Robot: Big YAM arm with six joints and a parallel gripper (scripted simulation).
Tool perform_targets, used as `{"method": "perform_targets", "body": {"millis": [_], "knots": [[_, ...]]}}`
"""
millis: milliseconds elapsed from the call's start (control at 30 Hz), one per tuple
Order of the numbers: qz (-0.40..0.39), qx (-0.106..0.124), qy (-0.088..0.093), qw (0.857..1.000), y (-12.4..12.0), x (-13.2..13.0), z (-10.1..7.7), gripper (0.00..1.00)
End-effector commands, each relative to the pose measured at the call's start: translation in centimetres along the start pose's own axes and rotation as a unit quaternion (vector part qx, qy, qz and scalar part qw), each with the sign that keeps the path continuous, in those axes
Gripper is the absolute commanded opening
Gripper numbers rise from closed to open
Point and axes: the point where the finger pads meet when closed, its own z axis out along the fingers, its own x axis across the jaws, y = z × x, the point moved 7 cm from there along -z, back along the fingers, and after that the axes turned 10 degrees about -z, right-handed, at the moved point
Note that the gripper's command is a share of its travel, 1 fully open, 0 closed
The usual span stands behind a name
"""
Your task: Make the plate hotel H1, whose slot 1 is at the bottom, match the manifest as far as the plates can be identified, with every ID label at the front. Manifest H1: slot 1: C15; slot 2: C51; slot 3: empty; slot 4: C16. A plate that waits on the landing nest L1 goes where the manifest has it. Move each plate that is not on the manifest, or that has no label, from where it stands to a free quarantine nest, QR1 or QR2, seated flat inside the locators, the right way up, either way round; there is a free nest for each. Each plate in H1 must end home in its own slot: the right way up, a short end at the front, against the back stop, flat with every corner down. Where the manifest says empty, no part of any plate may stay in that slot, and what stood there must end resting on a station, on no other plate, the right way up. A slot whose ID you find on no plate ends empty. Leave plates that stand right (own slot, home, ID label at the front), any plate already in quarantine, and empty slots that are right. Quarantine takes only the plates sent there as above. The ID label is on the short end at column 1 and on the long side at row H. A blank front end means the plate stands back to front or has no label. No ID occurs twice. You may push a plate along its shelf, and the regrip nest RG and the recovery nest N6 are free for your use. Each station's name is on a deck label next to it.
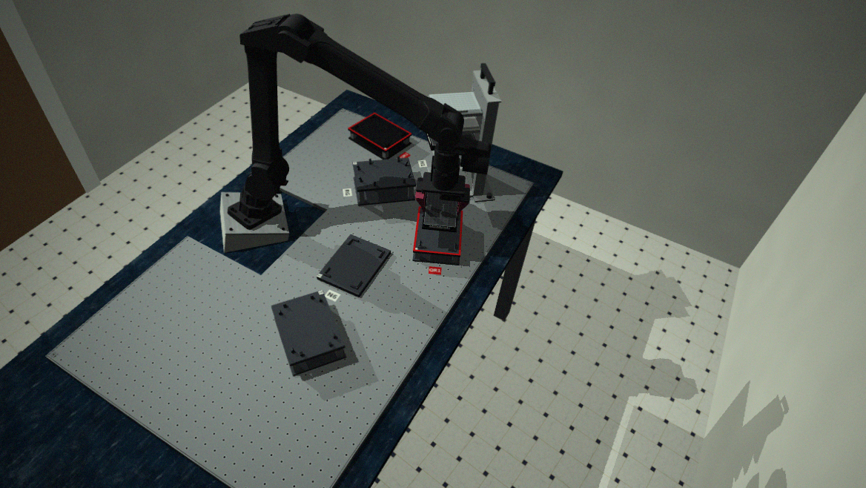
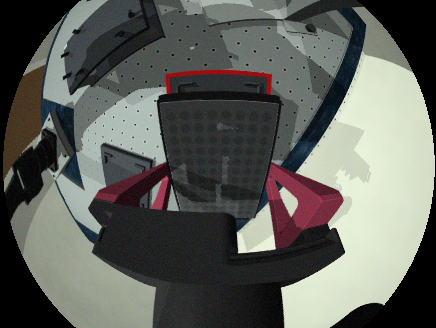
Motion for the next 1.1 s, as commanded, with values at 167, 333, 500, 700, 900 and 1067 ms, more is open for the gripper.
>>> {"method": "perform_targets", "body": {"millis": [167,333,500,700,900,1067], "knots": [[0.0,0.003,-0.012,1.0,0.2,-1.0,0.2,0.86],[-0.002,0.003,-0.014,1.0,0.4,-0.9,0.0,0.86],[0.0,0.001,-0.003,1.0,0.3,-0.4,1.2,0.86],[-0.001,0.003,-0.013,1.0,0.3,-0.8,0.9,0.86],[-0.001,0.002,-0.009,1.0,0.3,-0.8,1.5,0.86],[-0.001,0.002,-0.009,1.0,0.4,-0.6,1.9,0.86]]}}
